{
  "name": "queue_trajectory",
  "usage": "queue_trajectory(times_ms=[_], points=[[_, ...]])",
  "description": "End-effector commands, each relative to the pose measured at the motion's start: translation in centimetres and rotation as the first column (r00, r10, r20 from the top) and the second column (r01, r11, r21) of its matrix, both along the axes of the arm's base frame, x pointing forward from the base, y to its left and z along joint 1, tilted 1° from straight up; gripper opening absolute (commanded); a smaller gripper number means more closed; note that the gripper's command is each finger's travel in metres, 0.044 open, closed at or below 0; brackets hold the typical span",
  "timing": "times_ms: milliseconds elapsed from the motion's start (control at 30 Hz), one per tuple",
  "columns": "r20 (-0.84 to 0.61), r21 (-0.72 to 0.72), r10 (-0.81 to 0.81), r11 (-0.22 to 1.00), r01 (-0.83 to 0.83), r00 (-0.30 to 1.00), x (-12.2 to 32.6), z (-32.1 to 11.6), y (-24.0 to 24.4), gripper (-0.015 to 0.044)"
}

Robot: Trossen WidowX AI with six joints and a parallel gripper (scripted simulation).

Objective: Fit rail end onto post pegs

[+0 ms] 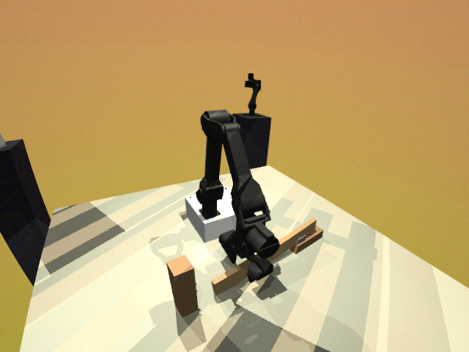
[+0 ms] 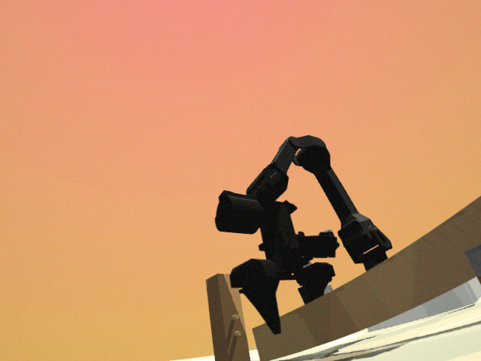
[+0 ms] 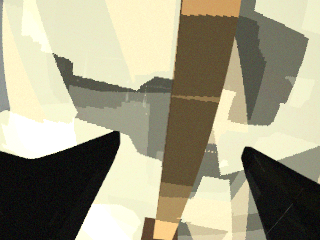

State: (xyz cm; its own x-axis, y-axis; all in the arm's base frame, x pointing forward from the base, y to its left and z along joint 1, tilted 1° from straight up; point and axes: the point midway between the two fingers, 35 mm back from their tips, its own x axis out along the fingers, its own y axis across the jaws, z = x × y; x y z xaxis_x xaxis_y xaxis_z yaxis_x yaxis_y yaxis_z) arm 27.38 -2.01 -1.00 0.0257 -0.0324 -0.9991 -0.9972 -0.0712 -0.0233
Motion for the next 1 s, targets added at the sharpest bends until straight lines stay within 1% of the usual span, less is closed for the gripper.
queue_trajectory(times_ms=[0,333,800,967], points=[[-0.007,0.006,0.004,1.000,-0.004,1.000,-0.2,-0.7,0.1,0.0440],[-0.007,0.006,0.004,1.000,-0.004,1.000,-0.3,-2.0,0.0,0.0440],[-0.007,0.006,0.004,1.000,-0.004,1.000,-0.3,-2.0,0.0,0.0072],[-0.007,0.006,0.004,1.000,-0.004,1.000,-0.3,-2.0,0.0,0.0039]])
